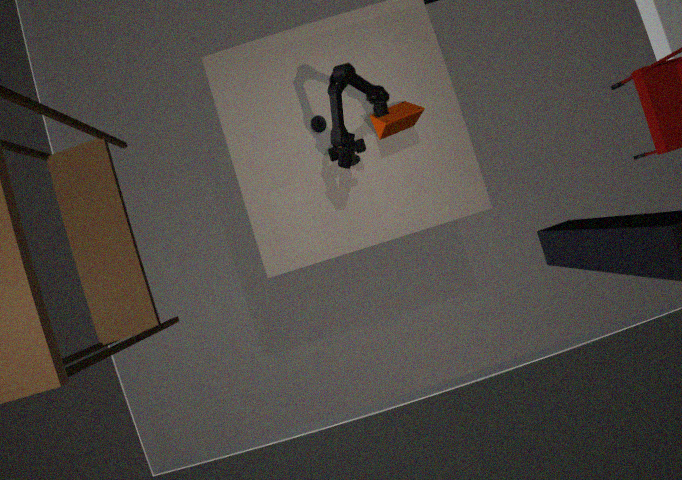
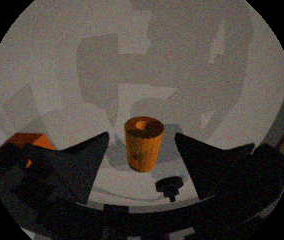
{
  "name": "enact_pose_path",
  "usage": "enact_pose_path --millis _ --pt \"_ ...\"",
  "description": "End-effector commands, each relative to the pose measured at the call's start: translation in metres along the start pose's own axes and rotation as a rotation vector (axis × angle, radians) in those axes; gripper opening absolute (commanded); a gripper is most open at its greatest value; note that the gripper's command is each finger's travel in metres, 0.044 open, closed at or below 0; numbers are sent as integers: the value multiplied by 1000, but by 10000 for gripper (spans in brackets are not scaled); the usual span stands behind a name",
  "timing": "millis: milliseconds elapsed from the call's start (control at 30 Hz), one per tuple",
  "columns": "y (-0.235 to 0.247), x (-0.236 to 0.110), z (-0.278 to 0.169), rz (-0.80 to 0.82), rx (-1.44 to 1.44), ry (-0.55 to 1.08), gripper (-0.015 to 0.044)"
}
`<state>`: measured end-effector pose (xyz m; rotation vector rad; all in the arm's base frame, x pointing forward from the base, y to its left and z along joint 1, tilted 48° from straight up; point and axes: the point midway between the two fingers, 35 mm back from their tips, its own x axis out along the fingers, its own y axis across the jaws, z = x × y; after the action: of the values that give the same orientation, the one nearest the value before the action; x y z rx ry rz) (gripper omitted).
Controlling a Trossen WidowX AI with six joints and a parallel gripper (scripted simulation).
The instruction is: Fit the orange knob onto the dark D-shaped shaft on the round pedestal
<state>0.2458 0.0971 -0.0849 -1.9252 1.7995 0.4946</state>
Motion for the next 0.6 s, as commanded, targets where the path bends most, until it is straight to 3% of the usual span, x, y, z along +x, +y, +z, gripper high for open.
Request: enact_pose_path --millis 0,133,567 --pt "0 3 0 -2 -4 3 335" --pt "0 3 0 -2 -4 3 240" --pt "0 3 0 -2 -4 3 227"
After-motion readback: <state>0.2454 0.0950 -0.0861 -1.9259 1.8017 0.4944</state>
